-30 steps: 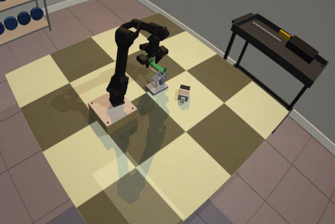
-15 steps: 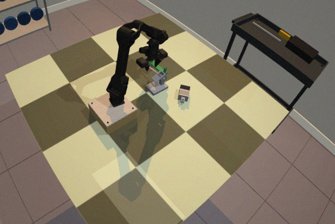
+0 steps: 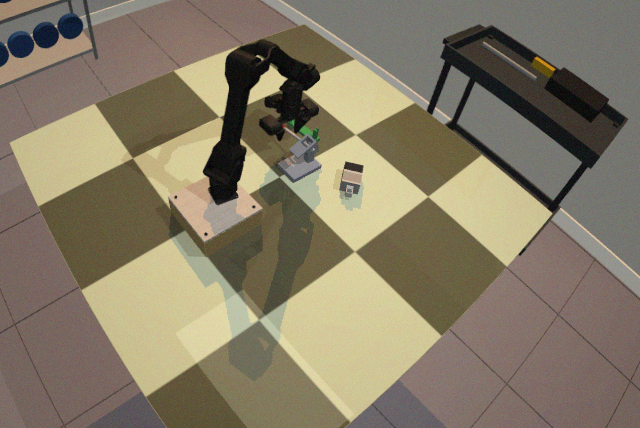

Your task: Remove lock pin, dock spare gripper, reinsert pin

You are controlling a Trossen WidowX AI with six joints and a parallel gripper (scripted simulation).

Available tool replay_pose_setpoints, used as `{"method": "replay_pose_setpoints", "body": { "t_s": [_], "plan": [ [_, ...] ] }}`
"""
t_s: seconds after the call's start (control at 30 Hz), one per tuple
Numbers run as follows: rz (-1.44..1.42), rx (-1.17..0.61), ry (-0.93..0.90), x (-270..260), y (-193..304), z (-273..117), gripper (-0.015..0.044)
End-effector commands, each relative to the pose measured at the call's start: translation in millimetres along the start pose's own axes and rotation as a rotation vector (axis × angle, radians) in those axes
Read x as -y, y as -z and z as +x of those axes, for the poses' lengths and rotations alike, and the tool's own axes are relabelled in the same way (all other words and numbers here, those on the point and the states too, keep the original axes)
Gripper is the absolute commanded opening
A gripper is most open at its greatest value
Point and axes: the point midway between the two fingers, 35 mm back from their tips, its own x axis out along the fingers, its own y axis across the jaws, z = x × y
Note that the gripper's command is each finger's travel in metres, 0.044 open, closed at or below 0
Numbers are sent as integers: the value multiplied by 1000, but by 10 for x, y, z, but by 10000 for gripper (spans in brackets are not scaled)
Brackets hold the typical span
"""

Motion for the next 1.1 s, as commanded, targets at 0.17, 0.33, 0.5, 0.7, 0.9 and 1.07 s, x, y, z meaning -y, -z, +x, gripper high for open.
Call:
{"method": "replay_pose_setpoints", "body": {
  "t_s": [0.17, 0.33, 0.5, 0.7, 0.9, 1.07],
  "plan": [
    [4, 3, -1, -4, -5, 25, 169],
    [4, 3, -1, -4, -5, 25, 37],
    [4, 3, -1, -4, -5, 25, 0],
    [4, 13, -2, -4, -8, 19, 0],
    [7, 101, -6, 1, -34, -38, 0],
    [10, 165, -10, 4, -65, -74, 0]
  ]
}}
